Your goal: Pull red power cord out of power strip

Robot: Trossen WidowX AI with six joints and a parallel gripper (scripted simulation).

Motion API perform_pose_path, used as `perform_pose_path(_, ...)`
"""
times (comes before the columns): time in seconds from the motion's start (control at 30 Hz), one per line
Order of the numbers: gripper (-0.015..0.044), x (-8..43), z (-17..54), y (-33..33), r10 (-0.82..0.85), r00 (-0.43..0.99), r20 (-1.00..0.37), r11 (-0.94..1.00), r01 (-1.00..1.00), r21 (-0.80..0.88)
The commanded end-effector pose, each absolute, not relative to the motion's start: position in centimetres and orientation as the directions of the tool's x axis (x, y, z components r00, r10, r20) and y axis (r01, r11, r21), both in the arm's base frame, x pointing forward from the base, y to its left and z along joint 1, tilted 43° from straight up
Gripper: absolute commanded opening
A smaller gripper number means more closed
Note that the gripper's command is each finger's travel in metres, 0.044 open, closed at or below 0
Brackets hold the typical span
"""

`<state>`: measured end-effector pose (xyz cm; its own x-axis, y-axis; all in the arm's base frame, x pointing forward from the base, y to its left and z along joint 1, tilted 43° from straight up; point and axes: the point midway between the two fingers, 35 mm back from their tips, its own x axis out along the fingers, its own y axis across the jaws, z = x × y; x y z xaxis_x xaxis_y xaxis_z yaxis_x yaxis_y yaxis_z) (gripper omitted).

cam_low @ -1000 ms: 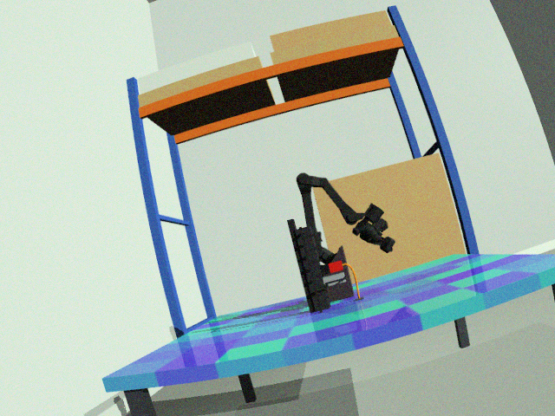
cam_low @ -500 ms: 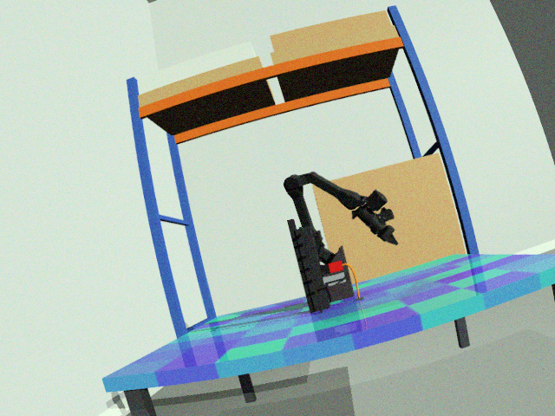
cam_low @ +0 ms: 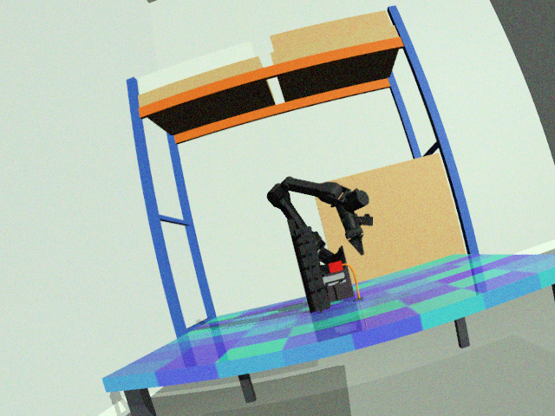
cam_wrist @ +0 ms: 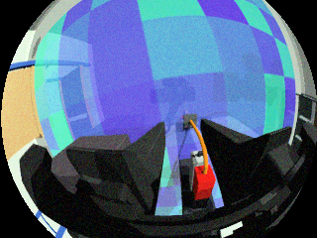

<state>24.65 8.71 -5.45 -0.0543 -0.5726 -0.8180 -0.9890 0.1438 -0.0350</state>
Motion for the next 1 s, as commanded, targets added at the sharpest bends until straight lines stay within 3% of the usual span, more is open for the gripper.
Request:
perform_pose_path(0.0,0.0160,27.2,-1.9,4.9,-0.672,-0.053,-0.738,0.122,-0.992,-0.040)
perform_pose_path(0.97,0.0160,26.9,-0.1,2.9,-0.674,-0.053,-0.737,0.122,-0.992,-0.039)
